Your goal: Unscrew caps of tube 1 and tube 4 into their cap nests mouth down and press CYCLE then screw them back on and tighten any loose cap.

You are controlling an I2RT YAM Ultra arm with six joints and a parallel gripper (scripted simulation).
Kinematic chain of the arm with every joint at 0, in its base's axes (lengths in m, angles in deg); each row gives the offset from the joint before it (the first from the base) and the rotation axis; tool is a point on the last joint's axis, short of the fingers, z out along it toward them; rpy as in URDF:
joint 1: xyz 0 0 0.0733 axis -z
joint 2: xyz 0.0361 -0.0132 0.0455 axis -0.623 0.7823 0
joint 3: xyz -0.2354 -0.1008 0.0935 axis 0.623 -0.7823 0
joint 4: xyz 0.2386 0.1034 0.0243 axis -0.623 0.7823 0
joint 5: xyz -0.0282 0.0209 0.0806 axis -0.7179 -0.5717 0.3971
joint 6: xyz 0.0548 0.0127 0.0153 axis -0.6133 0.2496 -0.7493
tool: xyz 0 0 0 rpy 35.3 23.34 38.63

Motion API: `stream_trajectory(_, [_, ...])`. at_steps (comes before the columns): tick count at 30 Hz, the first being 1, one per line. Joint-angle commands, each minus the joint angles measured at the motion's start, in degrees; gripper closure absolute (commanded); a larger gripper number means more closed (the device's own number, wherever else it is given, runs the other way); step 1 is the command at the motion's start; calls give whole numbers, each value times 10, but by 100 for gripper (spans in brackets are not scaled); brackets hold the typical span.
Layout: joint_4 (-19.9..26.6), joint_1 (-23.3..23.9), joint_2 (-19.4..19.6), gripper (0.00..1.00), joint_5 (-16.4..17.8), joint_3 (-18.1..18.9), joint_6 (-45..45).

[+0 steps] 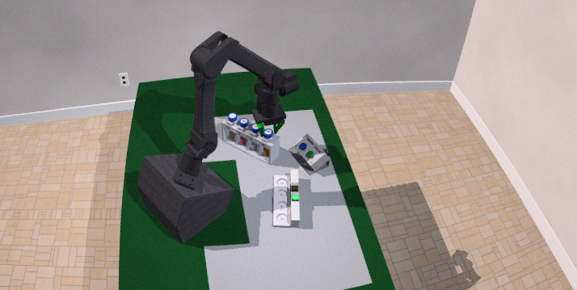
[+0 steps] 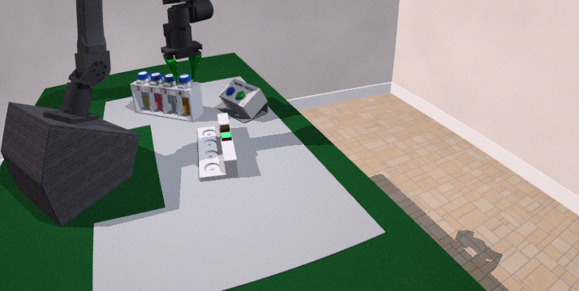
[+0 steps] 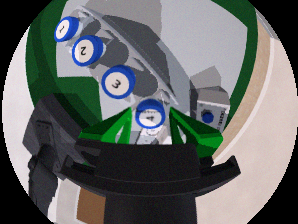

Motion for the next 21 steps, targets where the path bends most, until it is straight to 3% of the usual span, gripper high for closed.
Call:
stream_trajectory(1, [1,1,-4,51,0,3,106])
stream_trajectory(9, [1,1,-4,51,0,3,289])
stream_trajectory(16, [2,1,-5,51,0,3,299])
stream_trajectory(17, [2,1,-5,100,0,3,299])
stream_trajectory(21, [2,1,-5,100,0,3,299])
